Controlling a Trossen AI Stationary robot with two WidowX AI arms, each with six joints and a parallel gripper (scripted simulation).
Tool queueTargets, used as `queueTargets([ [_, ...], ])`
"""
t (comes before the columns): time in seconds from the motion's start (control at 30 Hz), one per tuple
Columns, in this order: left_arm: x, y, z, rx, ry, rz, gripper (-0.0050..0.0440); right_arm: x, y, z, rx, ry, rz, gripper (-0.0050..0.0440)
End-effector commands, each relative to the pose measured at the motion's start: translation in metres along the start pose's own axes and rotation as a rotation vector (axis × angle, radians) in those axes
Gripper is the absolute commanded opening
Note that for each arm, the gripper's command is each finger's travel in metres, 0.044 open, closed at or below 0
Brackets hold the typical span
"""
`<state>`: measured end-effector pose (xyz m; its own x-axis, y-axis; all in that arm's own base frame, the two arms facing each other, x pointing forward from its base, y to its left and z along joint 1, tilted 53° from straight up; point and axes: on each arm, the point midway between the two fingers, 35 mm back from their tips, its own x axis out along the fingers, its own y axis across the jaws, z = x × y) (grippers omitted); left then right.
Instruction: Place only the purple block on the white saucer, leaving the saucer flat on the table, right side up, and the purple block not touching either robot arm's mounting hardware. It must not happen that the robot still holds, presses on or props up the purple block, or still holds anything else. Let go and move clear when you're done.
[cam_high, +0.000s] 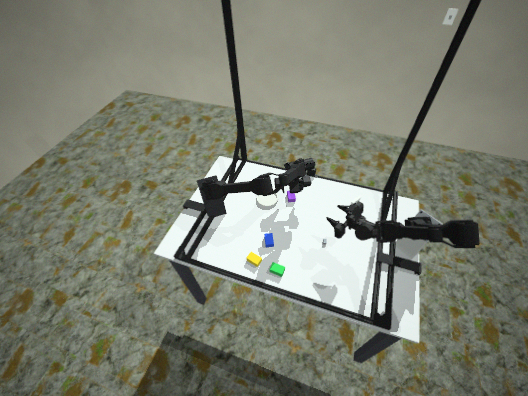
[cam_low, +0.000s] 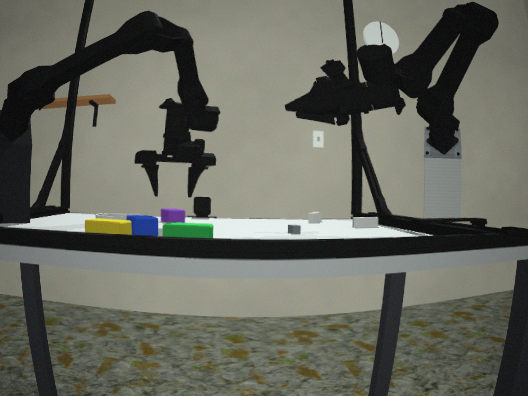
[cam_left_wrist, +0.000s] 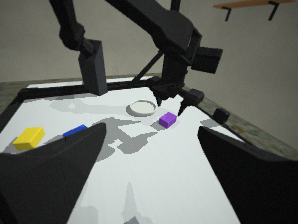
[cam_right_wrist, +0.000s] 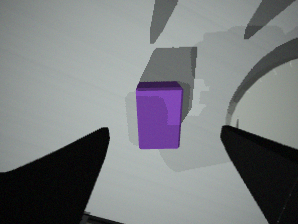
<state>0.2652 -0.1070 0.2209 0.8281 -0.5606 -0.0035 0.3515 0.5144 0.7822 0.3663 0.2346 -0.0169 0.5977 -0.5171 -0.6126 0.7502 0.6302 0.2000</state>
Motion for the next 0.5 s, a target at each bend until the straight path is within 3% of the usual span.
queueTargets([
  [0.0, -0.0006, -0.002, 0.002, 0.01, -0.011, -0.003, 0.04, -0.0016, 0.0011, -0.005, 0.001, -0.009, 0.006, 0.04],
  [0.47, -0.0007, -0.0026, 0.0025, 0.012, -0.013, -0.004, 0.04, -0.0026, 0.0014, -0.0066, 0.002, -0.013, 0.01, 0.04],
])
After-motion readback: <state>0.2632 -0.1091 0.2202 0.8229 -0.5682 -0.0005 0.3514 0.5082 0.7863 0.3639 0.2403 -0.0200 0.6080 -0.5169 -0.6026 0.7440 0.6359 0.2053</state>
